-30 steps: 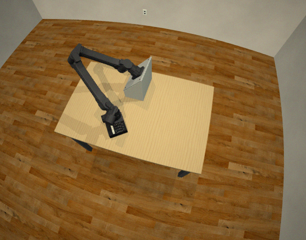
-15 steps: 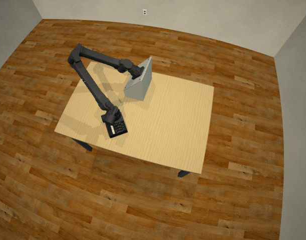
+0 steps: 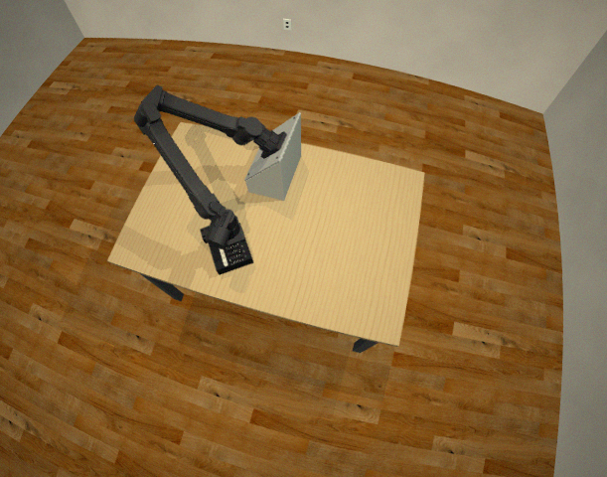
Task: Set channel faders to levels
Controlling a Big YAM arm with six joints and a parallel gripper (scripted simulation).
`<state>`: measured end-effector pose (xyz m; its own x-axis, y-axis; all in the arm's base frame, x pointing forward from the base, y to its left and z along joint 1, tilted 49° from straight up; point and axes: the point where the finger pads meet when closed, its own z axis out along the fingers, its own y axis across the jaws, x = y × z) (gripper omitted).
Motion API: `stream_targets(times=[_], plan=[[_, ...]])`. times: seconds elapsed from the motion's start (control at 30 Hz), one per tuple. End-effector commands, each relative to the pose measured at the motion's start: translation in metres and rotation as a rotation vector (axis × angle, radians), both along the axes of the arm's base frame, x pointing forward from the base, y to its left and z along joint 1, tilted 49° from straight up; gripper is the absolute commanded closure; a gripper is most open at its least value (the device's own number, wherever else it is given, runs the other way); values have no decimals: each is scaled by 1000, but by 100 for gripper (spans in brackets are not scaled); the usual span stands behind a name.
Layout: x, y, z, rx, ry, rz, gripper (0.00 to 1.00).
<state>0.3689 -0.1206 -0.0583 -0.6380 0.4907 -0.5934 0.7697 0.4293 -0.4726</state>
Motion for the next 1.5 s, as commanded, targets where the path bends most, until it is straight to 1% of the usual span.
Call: stream_targets(times=[0.0, 0.27, 0.37, 0.4, 0.5, 0.83, 0.87, 1.0, 1.07, 1.2, 1.43, 1.47], plan=[[20, 16, 20, -3, -56, 18, 100], [19, 34, 35, 0, -58, 18, 100], [17, 35, 35, 0, -53, 18, 100], [5, 21, 25, -4, -19, -19, 100], [10, 27, 29, -2, -31, -7, 100], [11, 27, 29, -2, -34, -3, 100], [11, 28, 29, -2, -34, -3, 0], [13, 32, 32, -1, -39, 3, 0], [20, 40, 40, 2, -60, 18, 0], [19, 49, 47, 5, -61, 17, 0], [19, 77, 71, 10, -64, 17, 0], [19, 77, 71, 10, -64, 17, 0]])
